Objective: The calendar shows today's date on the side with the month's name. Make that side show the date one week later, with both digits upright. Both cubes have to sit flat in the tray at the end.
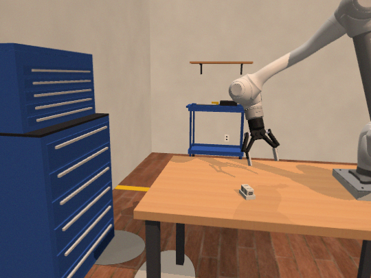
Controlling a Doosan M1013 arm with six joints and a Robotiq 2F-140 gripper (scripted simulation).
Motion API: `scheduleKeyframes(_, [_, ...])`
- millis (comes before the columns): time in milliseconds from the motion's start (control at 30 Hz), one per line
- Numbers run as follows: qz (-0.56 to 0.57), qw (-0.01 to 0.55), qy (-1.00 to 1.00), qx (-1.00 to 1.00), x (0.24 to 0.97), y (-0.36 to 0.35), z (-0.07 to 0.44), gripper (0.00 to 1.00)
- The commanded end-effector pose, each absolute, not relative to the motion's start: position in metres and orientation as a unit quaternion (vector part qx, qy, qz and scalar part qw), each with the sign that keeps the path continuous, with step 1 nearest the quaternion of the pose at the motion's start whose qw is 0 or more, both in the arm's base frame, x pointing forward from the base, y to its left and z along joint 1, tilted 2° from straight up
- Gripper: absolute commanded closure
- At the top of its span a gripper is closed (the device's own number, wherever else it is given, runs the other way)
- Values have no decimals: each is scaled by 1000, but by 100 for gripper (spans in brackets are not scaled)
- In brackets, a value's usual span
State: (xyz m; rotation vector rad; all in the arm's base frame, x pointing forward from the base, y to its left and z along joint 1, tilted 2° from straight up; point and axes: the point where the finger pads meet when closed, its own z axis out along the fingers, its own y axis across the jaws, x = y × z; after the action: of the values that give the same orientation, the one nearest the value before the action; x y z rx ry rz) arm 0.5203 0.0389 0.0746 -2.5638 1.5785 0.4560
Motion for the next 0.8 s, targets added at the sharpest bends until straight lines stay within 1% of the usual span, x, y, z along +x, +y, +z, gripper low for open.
scheduleKeyframes(0, [116,13,527,-842,542,69,83,0])
scheduleKeyframes(100, [72,-3,534,-843,565,111,97,0])
scheduleKeyframes(133, [72,-3,534,-843,565,111,97,0])
scheduleKeyframes(300, [17,-7,541,-841,588,171,118,0])
scheduleKeyframes(367, [17,-7,541,-841,588,171,118,0])
scheduleKeyframes(567, [-14,-2,545,-838,598,210,132,0])
scheduleKeyframes(767, [-19,0,545,-838,600,217,135,0])
